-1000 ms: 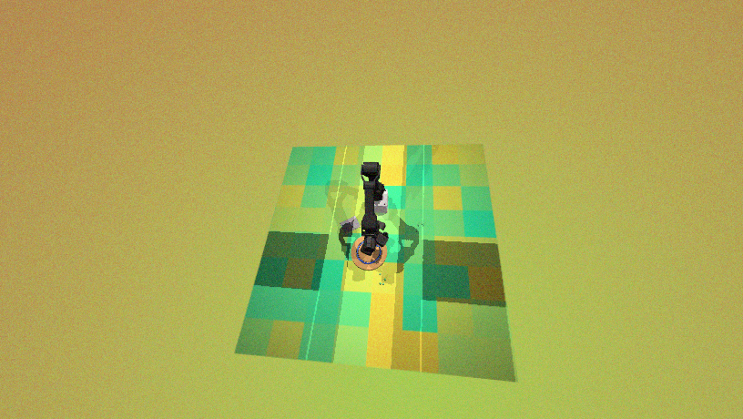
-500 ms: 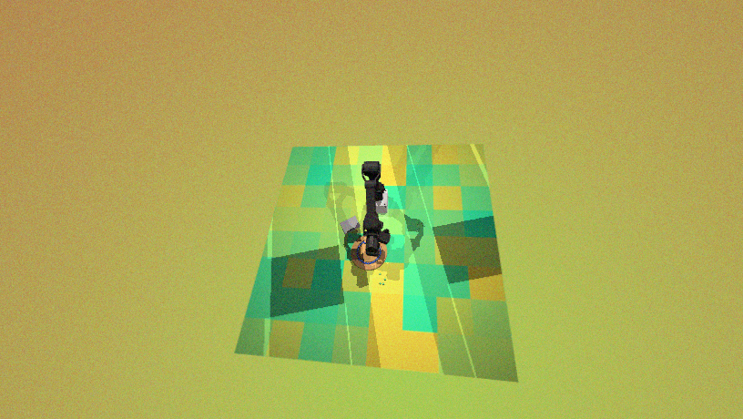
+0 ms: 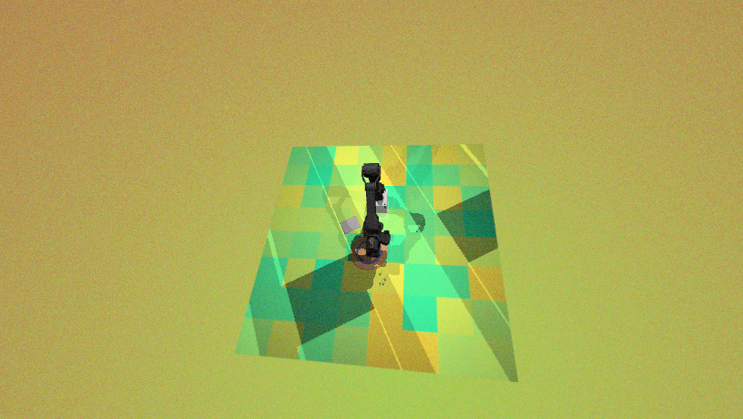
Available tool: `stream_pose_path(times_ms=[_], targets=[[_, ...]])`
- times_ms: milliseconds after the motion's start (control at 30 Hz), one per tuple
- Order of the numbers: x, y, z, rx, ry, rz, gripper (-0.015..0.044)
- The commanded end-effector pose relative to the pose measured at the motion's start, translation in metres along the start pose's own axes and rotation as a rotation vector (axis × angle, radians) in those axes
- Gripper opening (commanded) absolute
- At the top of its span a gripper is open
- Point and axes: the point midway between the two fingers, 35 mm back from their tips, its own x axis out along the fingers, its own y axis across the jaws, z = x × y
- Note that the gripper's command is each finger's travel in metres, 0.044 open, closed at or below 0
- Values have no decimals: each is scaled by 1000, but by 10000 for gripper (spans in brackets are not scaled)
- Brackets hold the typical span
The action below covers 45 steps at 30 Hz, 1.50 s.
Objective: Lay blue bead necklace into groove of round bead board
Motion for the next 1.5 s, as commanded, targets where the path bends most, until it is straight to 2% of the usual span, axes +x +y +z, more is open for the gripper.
stream_pose_path(times_ms=[0, 500, 667, 1467], targets=[[9, 1, 0, -3, -1, 6, 120], [26, 3, 0, -7, -2, 10, 120], [23, 3, 0, -3, 1, 9, 0], [23, 3, 0, -3, 1, 9, 0]])
